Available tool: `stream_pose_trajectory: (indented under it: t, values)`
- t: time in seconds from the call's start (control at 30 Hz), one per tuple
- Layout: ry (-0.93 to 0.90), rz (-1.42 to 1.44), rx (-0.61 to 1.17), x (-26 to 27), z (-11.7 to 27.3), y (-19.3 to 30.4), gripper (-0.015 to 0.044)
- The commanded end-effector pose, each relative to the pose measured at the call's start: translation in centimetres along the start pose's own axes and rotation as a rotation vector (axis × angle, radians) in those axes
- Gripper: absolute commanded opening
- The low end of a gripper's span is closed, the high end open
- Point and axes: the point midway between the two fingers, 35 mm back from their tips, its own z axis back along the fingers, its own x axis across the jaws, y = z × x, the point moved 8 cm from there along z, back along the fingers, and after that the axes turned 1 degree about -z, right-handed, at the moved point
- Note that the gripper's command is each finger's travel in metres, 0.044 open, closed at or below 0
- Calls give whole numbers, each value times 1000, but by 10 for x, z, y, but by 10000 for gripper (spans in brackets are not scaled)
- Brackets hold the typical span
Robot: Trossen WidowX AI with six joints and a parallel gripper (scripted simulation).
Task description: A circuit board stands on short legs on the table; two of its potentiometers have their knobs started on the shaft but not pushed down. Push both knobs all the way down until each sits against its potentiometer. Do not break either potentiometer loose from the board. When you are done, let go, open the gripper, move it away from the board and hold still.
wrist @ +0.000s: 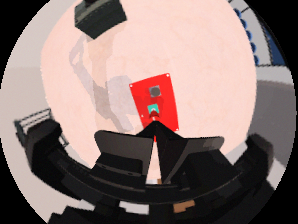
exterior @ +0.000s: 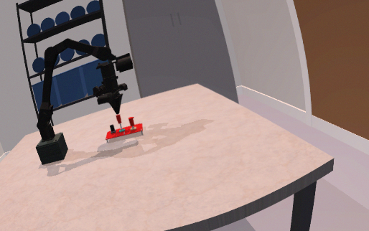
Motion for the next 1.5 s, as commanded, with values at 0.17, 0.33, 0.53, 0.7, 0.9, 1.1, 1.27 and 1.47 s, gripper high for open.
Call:
stream_pose_trajectory:
  t: [0.17,0.33,0.53,0.7,0.9,1.1,1.27,1.47]
  values:
    - [-7,4,-5,0,-5,0,0]
    - [-7,4,-5,0,-7,0,0]
    - [-7,4,-5,0,-5,0,0]
    - [-7,4,-5,0,-4,0,0]
    - [-7,4,-5,0,-4,0,0]
    - [-7,4,-5,0,-7,0,0]
    - [-7,4,-5,0,-11,0,0]
    - [-7,4,-5,0,-12,0,0]
